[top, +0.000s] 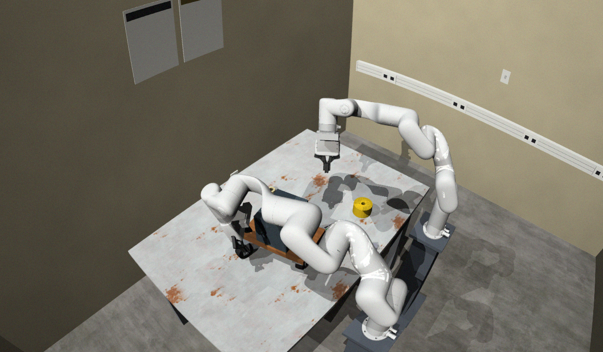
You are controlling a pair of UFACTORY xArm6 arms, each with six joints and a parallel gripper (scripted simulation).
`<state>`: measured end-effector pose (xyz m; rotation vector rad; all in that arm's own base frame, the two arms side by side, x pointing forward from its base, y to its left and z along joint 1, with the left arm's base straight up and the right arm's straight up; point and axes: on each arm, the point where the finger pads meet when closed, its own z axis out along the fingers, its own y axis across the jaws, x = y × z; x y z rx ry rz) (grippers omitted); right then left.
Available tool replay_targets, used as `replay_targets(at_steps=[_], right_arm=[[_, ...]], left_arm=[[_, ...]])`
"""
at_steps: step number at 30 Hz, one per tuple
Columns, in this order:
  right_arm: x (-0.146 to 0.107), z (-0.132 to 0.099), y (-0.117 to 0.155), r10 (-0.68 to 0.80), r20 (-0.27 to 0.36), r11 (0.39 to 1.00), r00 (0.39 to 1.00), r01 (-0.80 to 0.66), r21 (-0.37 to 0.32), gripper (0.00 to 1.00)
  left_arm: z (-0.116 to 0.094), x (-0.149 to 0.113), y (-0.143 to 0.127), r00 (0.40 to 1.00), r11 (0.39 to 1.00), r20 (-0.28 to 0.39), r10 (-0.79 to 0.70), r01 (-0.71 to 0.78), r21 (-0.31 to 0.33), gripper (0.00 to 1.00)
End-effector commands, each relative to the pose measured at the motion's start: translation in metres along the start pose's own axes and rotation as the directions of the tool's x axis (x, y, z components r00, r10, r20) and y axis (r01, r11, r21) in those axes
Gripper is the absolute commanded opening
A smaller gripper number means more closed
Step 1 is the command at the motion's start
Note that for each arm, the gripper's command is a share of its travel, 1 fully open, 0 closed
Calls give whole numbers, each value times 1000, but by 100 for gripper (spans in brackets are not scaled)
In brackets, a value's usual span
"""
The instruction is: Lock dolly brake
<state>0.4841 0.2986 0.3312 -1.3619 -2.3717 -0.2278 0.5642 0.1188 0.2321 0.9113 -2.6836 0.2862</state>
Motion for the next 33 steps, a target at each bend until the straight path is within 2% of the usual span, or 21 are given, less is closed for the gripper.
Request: replay_targets(at_steps=[1, 5, 12, 14, 25, 31, 33], right_arm=[[37, 8, -22, -234, 147, 972, 961, 234, 23, 0], [58, 10, -36, -380, 220, 925, 898, 372, 79, 0], [89, 9, -60, -628, 326, 777, 707, 593, 209, 0], [93, 8, -64, -655, 336, 754, 677, 617, 228, 0], [95, 8, -66, -672, 341, 738, 657, 630, 240, 0], [81, 40, -63, -676, 339, 735, 654, 633, 243, 0], [81, 40, -63, -676, 339, 735, 654, 633, 243, 0]], left_arm=[[-1, 0, 0, 1000, 1000, 3, 1, -1, 1, 100], [-1, 0, 0, 1000, 1000, 3, 1, -1, 1, 100], [-1, 0, 0, 1000, 1000, 3, 1, -1, 1, 100], [-1, 0, 0, 1000, 1000, 3, 1, -1, 1, 100], [-1, 0, 0, 1000, 1000, 3, 1, -1, 1, 100], [-1, 0, 0, 1000, 1000, 3, 1, -1, 1, 100], [-1, 0, 0, 1000, 1000, 3, 1, -1, 1, 100]])
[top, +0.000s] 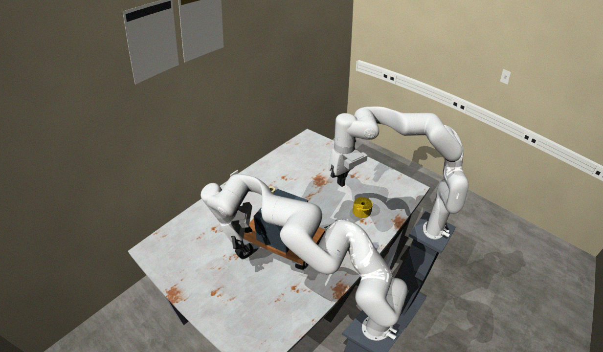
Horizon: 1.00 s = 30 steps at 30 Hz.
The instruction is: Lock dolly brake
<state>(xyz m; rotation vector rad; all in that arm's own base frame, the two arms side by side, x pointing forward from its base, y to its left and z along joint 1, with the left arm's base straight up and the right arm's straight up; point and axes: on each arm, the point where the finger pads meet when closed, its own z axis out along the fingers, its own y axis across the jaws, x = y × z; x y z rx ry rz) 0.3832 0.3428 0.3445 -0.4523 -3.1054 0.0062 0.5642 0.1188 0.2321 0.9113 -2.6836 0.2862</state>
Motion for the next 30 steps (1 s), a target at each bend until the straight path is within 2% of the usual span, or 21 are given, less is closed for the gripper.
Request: replay_targets(at_steps=[1, 30], right_arm=[[0, 15, 1, -3, 4, 1000, 1000, 3, -5, 0], [0, 19, 1, -3, 4, 1000, 1000, 3, -6, 0]], left_arm=[[-1, 0, 0, 1000, 1000, 3, 1, -1, 1, 100], [-1, 0, 0, 1000, 1000, 3, 1, -1, 1, 100]])
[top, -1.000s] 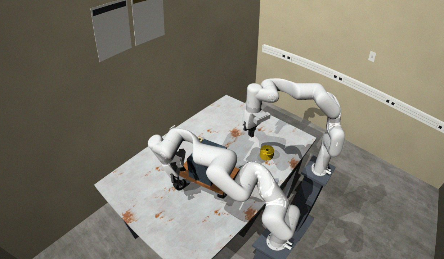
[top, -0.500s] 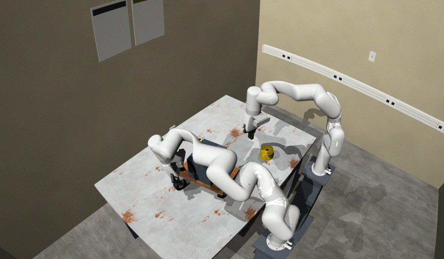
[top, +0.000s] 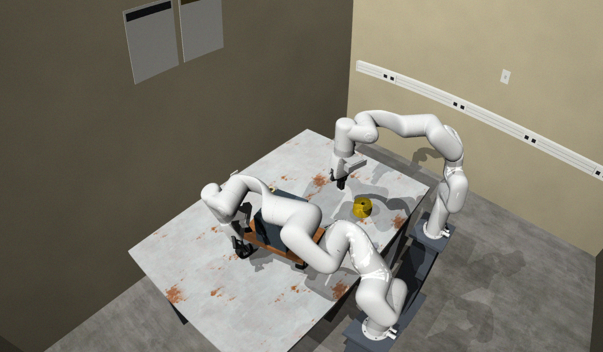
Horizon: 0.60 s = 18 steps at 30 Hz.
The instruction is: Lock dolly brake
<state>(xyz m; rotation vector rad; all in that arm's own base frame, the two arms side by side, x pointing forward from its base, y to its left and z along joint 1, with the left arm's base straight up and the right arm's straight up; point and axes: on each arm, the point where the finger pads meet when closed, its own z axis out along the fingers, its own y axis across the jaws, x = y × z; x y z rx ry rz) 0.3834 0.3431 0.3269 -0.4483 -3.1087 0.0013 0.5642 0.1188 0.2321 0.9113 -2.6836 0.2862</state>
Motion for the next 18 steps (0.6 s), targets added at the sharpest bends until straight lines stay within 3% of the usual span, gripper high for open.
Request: replay_targets(at_steps=[1, 9, 18], right_arm=[[0, 2, 0, 0, 2, 1000, 1000, 0, -3, 0], [0, 17, 0, 0, 2, 1000, 1000, 0, -3, 0], [0, 61, 0, 0, 2, 1000, 1000, 0, -3, 0]], left_arm=[[-1, 0, 0, 1000, 1000, 3, 1, -1, 1, 100], [-1, 0, 0, 1000, 1000, 3, 1, -1, 1, 100], [-1, 0, 0, 1000, 1000, 3, 1, -1, 1, 100]])
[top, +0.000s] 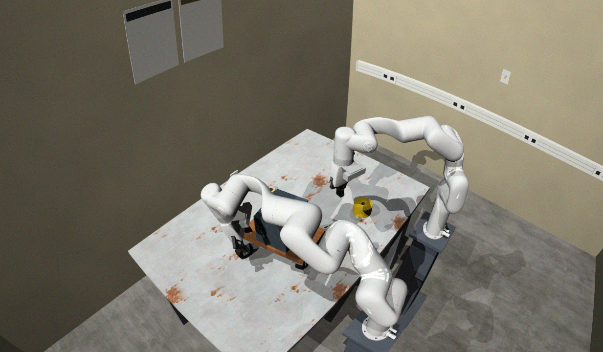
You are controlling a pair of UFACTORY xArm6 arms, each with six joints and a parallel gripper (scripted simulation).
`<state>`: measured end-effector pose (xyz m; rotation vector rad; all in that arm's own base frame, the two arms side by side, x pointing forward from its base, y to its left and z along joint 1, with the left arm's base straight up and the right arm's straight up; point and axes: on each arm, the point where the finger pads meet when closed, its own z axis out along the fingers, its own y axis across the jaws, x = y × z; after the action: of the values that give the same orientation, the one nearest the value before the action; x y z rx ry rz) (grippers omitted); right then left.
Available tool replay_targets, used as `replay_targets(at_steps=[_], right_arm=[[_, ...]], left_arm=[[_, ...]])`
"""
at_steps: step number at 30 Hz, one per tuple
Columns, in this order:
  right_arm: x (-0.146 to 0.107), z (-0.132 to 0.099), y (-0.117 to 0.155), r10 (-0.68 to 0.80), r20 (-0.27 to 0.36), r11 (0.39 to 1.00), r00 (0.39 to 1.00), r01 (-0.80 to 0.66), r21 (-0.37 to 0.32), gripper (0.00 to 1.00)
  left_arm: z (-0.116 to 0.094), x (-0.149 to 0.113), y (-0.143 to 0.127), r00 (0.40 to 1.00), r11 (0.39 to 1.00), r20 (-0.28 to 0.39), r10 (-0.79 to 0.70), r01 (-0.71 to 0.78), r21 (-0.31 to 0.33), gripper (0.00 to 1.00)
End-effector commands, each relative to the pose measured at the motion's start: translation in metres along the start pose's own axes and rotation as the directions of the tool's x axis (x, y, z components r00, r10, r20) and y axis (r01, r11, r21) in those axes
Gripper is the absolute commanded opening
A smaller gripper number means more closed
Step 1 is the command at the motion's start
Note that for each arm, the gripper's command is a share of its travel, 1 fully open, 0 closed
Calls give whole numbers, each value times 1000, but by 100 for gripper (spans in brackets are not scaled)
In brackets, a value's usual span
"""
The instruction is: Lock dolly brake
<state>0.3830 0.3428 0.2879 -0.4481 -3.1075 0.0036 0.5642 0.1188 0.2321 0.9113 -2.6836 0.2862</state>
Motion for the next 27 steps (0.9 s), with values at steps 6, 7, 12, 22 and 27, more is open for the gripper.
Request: replay_targets(at_steps=[6, 7, 12, 22, 27], right_arm=[[-1, 48, 1, 0, 3, 1000, 1000, 0, -5, 0], [-1, 55, 1, 0, 3, 1000, 1000, 0, -5, 0], [-1, 89, 1, 0, 3, 1000, 1000, 0, -5, 0], [-1, 137, 1, 0, 3, 1000, 1000, 0, -4, 0], [-1, 158, 1, 0, 3, 1000, 1000, 0, -4, 0]], left_arm=[[-1, 0, 0, 1000, 1000, 3, 1, -1, 1, 100], [-1, 0, 0, 1000, 1000, 3, 1, -1, 1, 100], [-1, 0, 0, 1000, 1000, 3, 1, -1, 1, 100], [-1, 0, 0, 1000, 1000, 3, 1, -1, 1, 100], [-1, 0, 0, 1000, 1000, 3, 1, -1, 1, 100]])
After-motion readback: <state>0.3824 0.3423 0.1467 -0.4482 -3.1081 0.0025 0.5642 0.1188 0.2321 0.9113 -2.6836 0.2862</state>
